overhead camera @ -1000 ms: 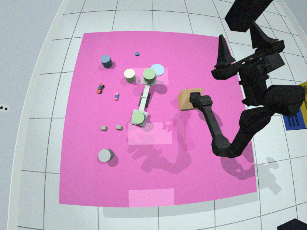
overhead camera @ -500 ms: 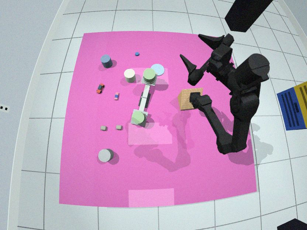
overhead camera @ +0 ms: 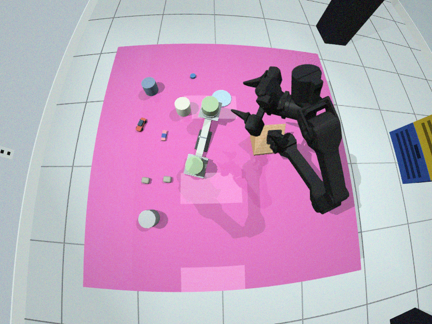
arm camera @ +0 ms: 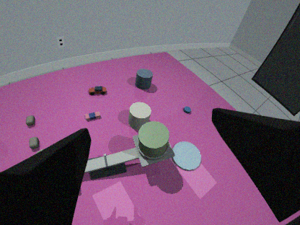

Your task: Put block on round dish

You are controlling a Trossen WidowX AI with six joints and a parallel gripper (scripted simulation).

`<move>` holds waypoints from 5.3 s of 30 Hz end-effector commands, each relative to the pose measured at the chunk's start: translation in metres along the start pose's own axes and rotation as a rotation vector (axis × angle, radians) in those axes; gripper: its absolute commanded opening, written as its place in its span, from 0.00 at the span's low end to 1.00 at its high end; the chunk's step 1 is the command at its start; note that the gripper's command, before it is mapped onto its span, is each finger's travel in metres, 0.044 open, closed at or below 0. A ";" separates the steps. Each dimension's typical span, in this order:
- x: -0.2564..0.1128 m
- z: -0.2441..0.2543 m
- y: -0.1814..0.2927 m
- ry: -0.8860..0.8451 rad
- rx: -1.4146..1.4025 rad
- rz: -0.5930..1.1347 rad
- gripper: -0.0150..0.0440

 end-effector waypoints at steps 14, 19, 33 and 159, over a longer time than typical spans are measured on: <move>0.037 0.022 0.060 -0.210 0.080 0.330 1.00; 0.041 0.028 0.057 -0.223 0.022 0.354 1.00; 0.071 0.070 0.044 -0.343 -0.400 0.503 1.00; 0.189 0.204 0.131 -0.878 -1.429 0.787 0.25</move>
Point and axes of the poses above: the point midway between the two fingers, 35 mm back from their tips, its own x axis out along the fingers, its own z axis across the jaws, y = z × x, the point moved 4 cm from there along -x, back along the fingers, and after that the axes turned 14 degrees about x, right-handed, at the moved point
